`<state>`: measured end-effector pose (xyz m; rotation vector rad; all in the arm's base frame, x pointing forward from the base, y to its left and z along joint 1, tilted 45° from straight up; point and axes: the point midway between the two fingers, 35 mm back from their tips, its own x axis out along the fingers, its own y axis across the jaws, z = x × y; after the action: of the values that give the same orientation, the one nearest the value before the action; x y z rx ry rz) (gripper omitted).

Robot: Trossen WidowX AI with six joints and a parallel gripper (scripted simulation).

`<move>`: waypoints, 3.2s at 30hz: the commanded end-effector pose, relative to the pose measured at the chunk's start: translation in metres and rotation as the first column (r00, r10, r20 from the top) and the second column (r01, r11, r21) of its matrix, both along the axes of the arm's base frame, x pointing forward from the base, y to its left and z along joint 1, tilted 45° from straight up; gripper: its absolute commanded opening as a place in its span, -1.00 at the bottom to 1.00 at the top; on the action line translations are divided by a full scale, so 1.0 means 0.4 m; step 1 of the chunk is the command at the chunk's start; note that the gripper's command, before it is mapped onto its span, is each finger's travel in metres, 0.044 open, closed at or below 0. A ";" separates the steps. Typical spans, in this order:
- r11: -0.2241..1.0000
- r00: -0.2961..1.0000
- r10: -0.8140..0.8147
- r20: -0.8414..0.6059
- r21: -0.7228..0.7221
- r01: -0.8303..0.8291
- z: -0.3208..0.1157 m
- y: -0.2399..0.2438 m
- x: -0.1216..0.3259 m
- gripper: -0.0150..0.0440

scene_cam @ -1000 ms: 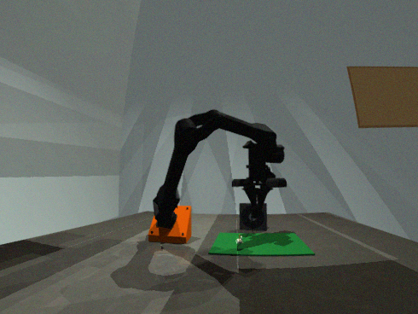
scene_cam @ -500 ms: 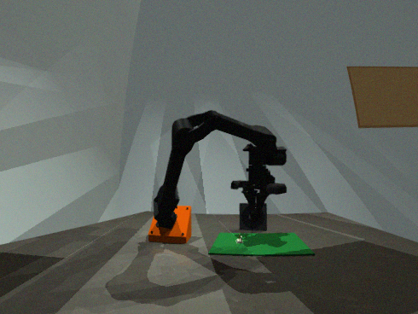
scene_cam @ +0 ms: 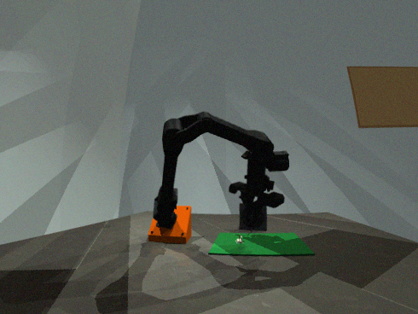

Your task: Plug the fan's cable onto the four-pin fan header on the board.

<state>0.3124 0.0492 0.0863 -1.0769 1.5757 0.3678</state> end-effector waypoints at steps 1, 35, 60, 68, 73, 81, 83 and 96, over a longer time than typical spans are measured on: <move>0.998 1.000 0.007 0.005 0.069 -0.007 -0.007 -0.003 -0.003 -0.49; 0.844 0.971 0.100 0.216 0.499 -0.198 -0.030 -0.025 0.001 -0.49; 0.662 0.827 0.180 0.532 0.556 -0.502 0.016 -0.044 0.002 -0.49; 0.607 0.743 0.204 0.638 0.513 -0.607 0.039 -0.052 -0.005 -0.49; 0.576 0.682 0.219 0.697 0.472 -0.667 0.053 -0.056 -0.012 -0.49; 0.563 0.654 0.225 0.722 0.452 -0.692 0.061 -0.056 -0.016 -0.49; 0.571 0.669 0.220 0.710 0.463 -0.678 0.061 -0.052 -0.017 -0.49; 0.570 0.668 0.222 0.710 0.462 -0.680 0.069 -0.043 -0.018 -0.49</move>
<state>0.3054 0.0297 0.1112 -0.8515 0.4371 0.8488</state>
